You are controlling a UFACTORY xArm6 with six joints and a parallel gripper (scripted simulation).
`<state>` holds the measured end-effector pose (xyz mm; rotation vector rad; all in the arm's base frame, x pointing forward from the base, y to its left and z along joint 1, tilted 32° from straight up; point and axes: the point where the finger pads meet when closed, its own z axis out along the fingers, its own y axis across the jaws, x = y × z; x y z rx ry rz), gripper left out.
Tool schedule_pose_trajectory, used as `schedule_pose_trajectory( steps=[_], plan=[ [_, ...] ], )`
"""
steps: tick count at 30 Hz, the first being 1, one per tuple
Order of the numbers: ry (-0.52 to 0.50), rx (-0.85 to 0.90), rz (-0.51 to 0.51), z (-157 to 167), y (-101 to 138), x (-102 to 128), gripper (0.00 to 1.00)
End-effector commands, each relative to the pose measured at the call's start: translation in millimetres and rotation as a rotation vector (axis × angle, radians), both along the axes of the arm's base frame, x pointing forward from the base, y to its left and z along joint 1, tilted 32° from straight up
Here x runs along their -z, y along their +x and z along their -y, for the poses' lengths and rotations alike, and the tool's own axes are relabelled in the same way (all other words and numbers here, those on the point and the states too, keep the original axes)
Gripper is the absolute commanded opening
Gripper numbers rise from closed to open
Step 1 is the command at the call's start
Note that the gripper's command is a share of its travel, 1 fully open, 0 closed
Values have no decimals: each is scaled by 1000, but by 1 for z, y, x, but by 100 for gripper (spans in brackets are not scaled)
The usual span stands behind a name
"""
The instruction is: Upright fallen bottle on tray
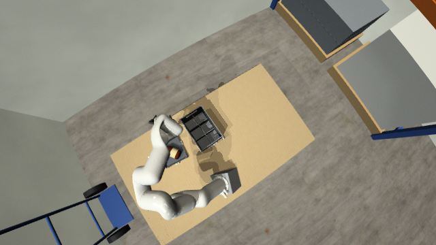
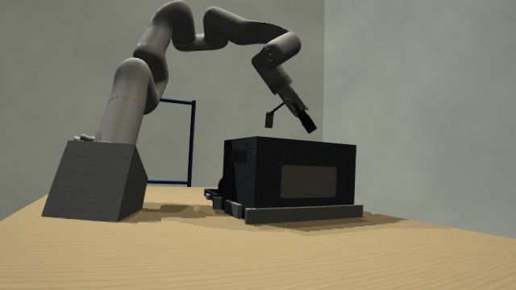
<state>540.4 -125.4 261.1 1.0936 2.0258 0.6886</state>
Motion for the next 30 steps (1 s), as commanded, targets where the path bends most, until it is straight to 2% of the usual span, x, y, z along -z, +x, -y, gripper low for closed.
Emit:
schedule_pose_trajectory(
  steps=[1, 5, 15, 18, 22, 30],
  plan=[
    [-38, -100, -14, -21, -1, -4, 100],
    [-104, -265, -22, -54, -8, -6, 100],
    [-222, -554, -40, -106, -31, -7, 100],
    [-235, -585, -43, -110, -33, -7, 100],
    [-302, -747, -57, -133, -50, -6, 100],
    [-398, -972, -83, -157, -77, -5, 100]
  ],
)
